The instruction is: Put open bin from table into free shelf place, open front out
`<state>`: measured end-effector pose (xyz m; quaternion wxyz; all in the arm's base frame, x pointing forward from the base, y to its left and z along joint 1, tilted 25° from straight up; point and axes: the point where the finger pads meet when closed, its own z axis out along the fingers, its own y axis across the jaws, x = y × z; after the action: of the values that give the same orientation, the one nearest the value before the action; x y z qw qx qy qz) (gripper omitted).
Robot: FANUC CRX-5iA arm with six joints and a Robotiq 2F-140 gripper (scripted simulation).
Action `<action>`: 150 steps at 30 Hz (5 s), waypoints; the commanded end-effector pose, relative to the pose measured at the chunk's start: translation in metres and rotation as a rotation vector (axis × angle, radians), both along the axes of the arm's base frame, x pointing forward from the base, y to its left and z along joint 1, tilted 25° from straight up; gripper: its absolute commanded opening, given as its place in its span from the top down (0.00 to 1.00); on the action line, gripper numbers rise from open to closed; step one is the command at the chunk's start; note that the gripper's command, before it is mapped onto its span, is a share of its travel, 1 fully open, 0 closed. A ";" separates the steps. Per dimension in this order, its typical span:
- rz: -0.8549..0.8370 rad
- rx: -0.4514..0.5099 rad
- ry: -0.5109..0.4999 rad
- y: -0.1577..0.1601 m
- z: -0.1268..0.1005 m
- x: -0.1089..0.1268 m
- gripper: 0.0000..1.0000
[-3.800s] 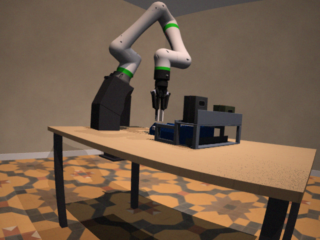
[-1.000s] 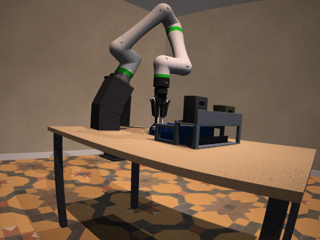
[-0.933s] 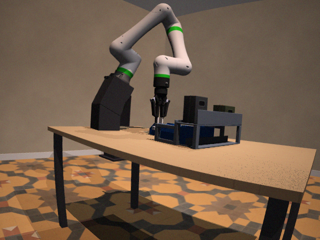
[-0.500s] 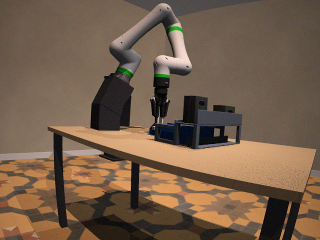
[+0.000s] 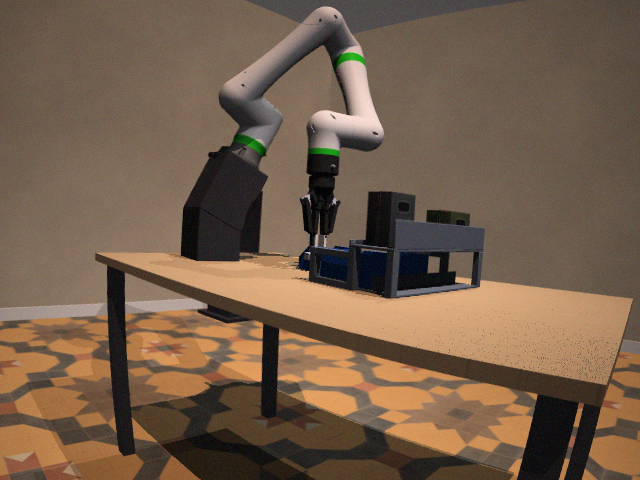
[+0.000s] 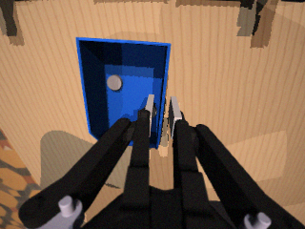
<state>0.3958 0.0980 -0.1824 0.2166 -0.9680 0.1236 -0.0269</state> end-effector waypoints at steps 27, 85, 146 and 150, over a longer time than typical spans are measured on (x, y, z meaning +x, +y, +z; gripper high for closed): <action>0.000 0.000 0.000 0.000 0.000 0.000 1.00; 0.000 0.000 0.000 -0.003 0.006 -0.001 1.00; 0.000 0.000 0.000 -0.011 0.024 -0.003 1.00; 0.000 0.000 0.000 -0.011 0.024 -0.003 1.00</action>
<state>0.3931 0.0873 -0.1587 0.2166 -0.9680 0.1236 -0.0269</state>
